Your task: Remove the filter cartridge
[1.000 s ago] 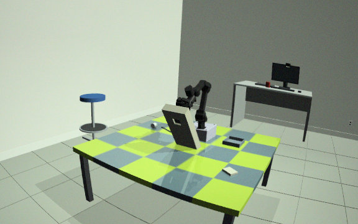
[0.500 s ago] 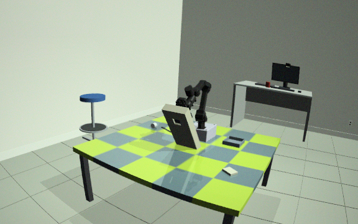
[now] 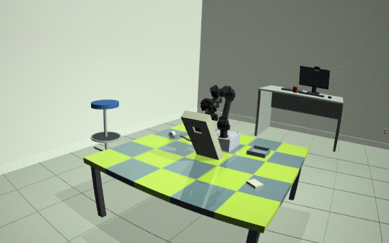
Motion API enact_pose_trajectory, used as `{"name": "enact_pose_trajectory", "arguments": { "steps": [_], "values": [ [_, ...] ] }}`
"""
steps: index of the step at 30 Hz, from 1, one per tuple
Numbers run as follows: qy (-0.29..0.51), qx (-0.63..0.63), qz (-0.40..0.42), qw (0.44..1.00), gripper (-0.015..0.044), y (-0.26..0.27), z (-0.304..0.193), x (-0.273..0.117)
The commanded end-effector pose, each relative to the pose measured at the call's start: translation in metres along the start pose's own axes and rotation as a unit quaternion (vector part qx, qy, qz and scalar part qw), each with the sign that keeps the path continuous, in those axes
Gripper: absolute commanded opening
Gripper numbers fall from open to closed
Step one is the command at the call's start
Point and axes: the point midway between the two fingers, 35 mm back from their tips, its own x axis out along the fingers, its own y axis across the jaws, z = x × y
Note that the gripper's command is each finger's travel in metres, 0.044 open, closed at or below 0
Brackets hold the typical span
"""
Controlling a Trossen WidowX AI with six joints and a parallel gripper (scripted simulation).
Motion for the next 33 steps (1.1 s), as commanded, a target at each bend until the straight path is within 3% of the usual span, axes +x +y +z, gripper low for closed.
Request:
{"name": "enact_pose_trajectory", "arguments": {
  "steps": [1,26,33],
  "values": [
    [0.001,-0.002,0.014,1.000,0.0000,0.007,0.000,-0.011],
    [0.001,-0.002,0.014,1.000,0.0000,0.006,0.000,-0.011],
    [0.001,-0.002,0.013,1.000,0.0000,-0.016,0.001,-0.009]
  ]
}}
